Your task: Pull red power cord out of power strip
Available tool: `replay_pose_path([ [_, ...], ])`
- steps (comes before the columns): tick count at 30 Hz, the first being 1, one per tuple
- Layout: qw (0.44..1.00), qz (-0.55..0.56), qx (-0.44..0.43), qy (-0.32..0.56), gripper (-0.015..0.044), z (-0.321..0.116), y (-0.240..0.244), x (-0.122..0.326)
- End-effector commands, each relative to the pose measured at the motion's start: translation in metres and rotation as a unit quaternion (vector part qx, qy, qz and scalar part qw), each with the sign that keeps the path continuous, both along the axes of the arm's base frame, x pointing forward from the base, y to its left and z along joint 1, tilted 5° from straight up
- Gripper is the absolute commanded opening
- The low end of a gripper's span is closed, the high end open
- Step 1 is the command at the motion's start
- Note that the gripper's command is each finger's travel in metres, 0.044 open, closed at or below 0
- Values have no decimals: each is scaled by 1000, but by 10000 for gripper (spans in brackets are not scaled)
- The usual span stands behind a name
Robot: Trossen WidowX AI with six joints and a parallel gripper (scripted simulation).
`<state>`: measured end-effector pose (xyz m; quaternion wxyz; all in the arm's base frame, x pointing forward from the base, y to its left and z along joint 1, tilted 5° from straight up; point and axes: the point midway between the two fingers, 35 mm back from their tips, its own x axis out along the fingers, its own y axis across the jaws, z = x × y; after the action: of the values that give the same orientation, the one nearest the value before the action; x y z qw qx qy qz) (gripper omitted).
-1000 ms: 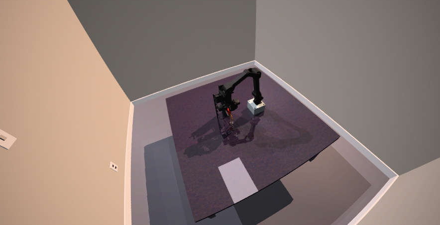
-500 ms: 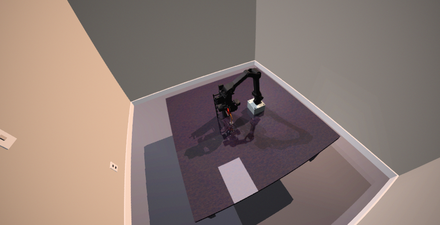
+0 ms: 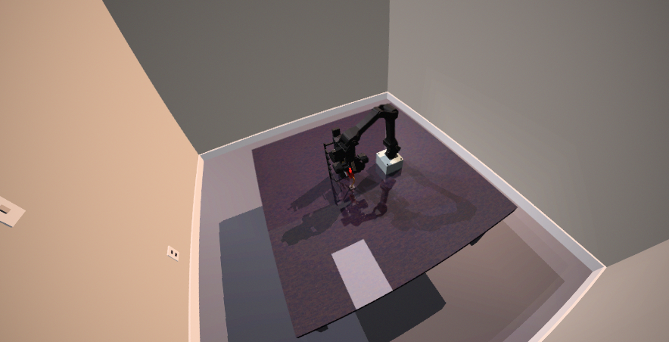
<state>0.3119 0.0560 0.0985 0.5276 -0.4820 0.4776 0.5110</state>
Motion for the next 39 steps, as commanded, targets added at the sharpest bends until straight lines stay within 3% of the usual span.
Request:
replay_pose_path([
  [1, 1000, 2, 2, 0, 210, -2, -4, -1],
  [10, 1000, 2, 3, 0, 440, 5, 17, 1],
  [15, 1000, 2, 5, 0, 440, 16, 55, -1],
  [39, 1000, 2, 5, 0, 440, 16, 55, -1],
])
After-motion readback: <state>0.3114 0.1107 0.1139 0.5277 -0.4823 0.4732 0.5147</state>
